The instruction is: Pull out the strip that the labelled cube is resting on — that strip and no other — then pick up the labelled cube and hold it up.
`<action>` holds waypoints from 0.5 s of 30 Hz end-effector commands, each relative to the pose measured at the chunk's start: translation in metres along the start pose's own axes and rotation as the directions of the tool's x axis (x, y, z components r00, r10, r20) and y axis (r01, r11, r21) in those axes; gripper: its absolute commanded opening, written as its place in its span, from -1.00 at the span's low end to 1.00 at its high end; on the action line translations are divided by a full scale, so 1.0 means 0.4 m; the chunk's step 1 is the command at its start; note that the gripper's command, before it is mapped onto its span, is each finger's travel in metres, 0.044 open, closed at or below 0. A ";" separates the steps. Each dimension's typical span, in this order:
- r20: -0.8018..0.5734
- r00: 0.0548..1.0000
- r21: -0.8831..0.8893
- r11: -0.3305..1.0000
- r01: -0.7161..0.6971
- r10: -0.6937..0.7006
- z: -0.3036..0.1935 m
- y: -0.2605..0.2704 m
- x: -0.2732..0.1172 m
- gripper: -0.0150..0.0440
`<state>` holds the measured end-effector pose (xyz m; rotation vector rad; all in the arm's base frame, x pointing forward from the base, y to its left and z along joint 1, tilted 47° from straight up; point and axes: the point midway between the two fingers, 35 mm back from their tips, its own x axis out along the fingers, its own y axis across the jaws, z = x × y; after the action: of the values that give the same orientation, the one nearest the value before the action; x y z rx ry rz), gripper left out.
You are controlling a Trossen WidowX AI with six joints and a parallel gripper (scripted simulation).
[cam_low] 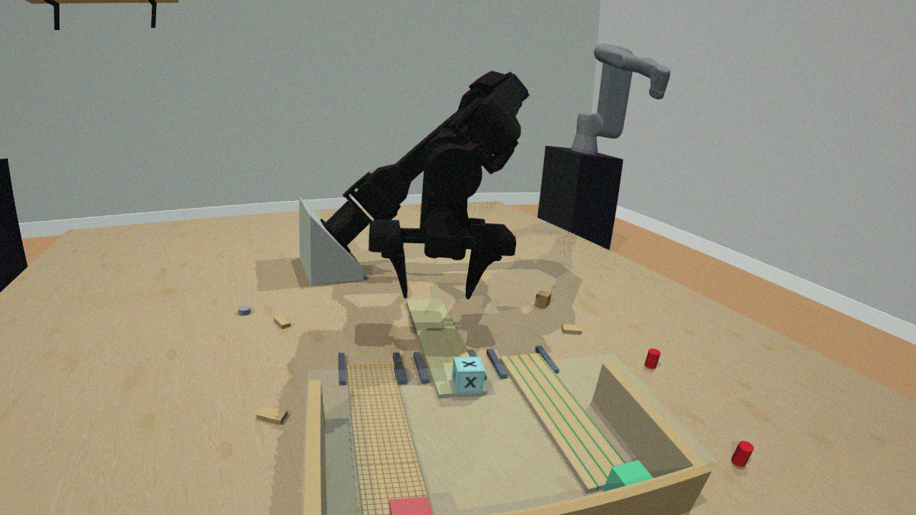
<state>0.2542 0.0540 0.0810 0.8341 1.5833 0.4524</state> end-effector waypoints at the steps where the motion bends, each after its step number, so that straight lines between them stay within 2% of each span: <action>1: 0.005 1.000 -0.001 1.000 0.001 -0.001 0.038 0.004 -0.005 1.00; 15: 0.007 1.000 -0.003 1.000 0.001 -0.001 0.157 0.015 -0.019 1.00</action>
<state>0.3048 0.0443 0.0780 0.8293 1.5763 0.4527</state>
